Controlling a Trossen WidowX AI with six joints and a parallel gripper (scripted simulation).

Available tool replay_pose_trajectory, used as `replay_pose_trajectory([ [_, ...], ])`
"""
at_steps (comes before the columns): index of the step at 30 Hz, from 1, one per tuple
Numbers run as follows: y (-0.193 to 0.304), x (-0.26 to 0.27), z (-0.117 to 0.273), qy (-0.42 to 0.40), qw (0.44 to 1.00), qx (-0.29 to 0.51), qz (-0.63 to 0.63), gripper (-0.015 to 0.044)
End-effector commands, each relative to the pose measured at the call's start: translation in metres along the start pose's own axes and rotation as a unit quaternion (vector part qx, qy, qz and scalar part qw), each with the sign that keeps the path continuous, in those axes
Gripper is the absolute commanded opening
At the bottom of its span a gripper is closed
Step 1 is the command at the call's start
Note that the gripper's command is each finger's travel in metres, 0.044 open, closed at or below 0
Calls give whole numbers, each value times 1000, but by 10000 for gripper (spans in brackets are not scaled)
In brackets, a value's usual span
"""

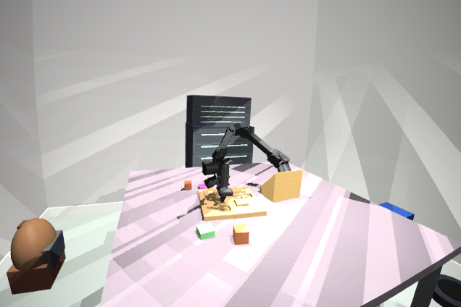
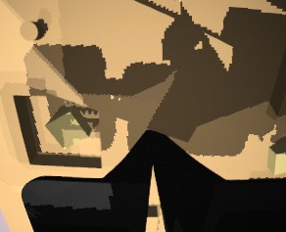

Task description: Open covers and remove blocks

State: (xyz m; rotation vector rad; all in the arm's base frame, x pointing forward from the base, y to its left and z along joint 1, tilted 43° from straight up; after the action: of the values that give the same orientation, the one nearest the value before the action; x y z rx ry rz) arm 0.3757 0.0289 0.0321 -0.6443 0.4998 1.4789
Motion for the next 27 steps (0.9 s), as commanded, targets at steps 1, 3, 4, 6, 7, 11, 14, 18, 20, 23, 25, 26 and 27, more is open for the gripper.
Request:
replay_pose_trajectory([
  [1,-3,-5,-1,4,1000,0,0,0],
  [3,-4,-6,-1,4,1000,0,0,0],
  [4,-4,-6,-1,4,1000,0,0,0],
  [6,-6,-7,-1,4,1000,0,0,0],
  [7,-7,-8,-1,4,1000,0,0,0],
  [11,-11,-11,-1,4,1000,0,0,0],
  [14,-14,-13,-1,4,1000,0,0,0],
  [18,-18,-16,-1,4,1000,0,0,0],
  [20,-20,-18,-1,4,1000,0,0,0],
  [23,-21,-19,0,4,1000,0,0,0],
  [25,-21,-19,3,4,1000,0,0,0],
  [26,-21,-19,4,4,1000,0,0,0],
  [27,-21,-19,5,4,1000,0,0,0],
])
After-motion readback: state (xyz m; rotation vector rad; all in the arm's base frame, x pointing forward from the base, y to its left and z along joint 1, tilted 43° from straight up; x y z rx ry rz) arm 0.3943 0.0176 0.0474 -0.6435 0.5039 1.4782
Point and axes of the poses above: the point midway between the two fingers, 35 mm back from their tips, its own z axis back along the fingers, its own x axis across the jaws, y = z × x, the point moved 9 cm from there along z, back along the fingers, and after that the axes turned 5 degrees about z, right-handed, at the moved point
